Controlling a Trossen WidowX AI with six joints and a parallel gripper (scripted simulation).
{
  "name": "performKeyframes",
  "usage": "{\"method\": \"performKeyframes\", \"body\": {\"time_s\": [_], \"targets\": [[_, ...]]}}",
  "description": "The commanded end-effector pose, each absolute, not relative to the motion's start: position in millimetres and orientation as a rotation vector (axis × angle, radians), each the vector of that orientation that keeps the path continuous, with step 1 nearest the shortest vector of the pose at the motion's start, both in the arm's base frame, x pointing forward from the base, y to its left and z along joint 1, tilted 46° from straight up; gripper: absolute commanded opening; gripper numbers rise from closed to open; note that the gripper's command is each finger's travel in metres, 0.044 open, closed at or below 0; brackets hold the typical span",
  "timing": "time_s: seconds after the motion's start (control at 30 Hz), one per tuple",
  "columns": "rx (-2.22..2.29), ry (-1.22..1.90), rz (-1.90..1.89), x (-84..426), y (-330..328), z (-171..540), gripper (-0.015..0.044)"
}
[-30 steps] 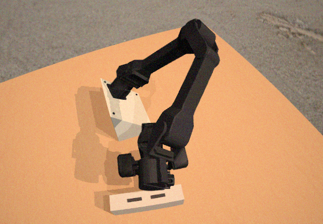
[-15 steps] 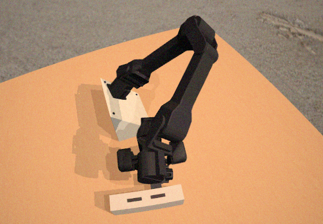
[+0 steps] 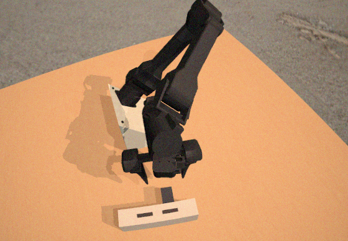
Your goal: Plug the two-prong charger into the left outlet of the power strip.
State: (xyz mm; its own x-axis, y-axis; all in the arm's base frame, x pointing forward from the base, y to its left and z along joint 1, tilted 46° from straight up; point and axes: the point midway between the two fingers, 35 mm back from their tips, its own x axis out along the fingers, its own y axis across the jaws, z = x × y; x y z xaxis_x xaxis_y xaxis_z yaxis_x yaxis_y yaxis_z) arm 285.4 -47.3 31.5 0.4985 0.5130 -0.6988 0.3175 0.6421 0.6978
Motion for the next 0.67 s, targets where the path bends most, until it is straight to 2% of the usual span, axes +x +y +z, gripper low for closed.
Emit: {"method": "performKeyframes", "body": {"time_s": [0.0, 0.63], "targets": [[0.916, 0.944, 0.068, 280.9, -60.3, 44.1, 0.044], [0.916, 0.935, 0.064, 280.8, -61.2, 45.0, 0.044]]}}
